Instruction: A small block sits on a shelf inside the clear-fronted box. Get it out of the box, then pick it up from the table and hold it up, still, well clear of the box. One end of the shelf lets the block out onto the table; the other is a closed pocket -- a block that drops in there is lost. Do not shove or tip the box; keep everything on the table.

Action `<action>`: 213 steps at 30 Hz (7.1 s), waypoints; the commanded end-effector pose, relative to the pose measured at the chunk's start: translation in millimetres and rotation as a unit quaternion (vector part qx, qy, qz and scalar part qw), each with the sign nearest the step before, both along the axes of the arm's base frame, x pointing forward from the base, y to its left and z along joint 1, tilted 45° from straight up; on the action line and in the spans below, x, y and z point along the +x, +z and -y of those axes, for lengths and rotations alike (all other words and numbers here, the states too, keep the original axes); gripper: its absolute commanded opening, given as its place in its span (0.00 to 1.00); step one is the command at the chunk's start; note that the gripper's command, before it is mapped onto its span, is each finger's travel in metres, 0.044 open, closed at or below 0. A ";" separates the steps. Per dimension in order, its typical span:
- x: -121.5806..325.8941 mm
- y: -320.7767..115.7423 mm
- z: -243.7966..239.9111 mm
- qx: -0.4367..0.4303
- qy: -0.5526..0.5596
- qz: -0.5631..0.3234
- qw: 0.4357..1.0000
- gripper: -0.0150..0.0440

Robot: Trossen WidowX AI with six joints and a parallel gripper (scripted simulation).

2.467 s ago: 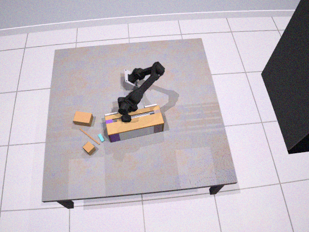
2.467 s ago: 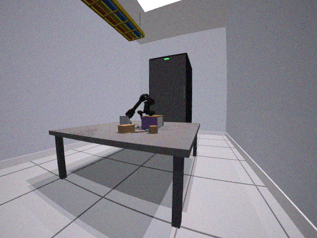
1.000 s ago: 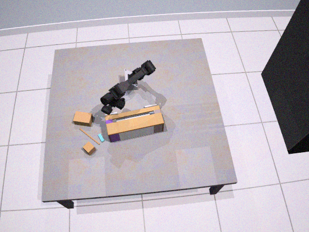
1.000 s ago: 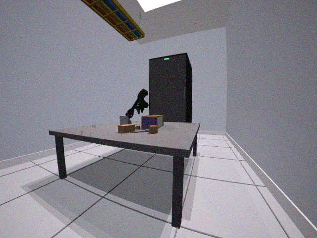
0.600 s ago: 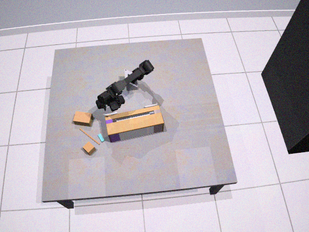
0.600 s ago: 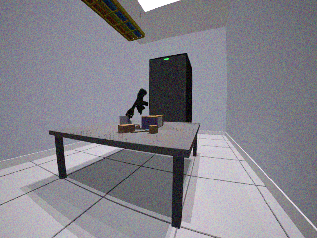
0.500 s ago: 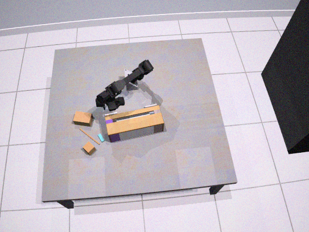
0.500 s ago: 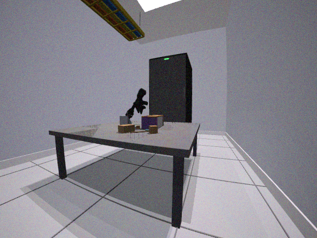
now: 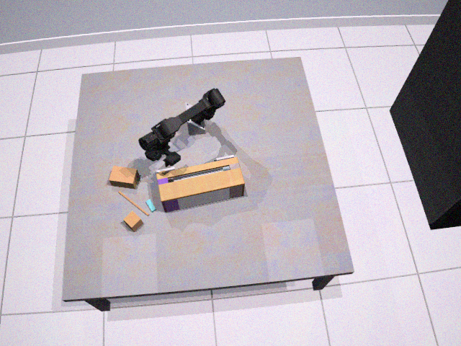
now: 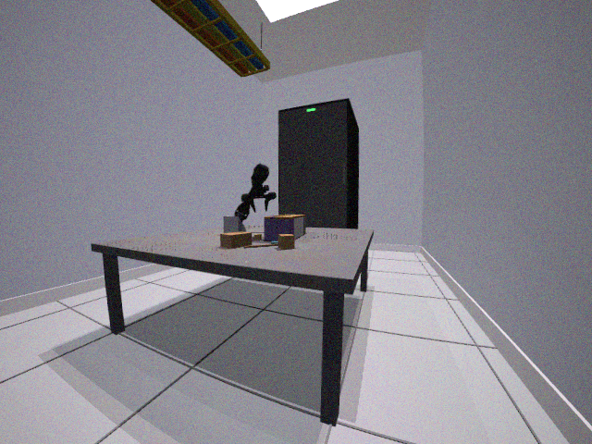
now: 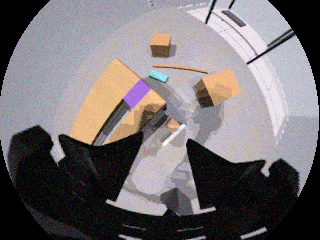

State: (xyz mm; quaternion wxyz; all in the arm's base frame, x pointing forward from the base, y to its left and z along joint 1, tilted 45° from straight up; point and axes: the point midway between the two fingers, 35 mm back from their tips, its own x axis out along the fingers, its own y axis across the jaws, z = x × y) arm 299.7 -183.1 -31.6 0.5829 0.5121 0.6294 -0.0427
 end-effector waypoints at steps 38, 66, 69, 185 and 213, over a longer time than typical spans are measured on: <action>-4.4 -7.5 18.5 0.303 -0.647 -0.541 0.443 0.74; -4.7 -94.2 -59.4 0.304 -0.647 -0.541 0.443 0.74; -4.5 -97.5 -62.9 0.304 -0.647 -0.541 0.443 0.74; -68.1 31.3 -8.9 0.296 -0.795 -0.511 0.141 0.25; -68.1 31.3 -8.9 0.296 -0.795 -0.511 0.141 0.25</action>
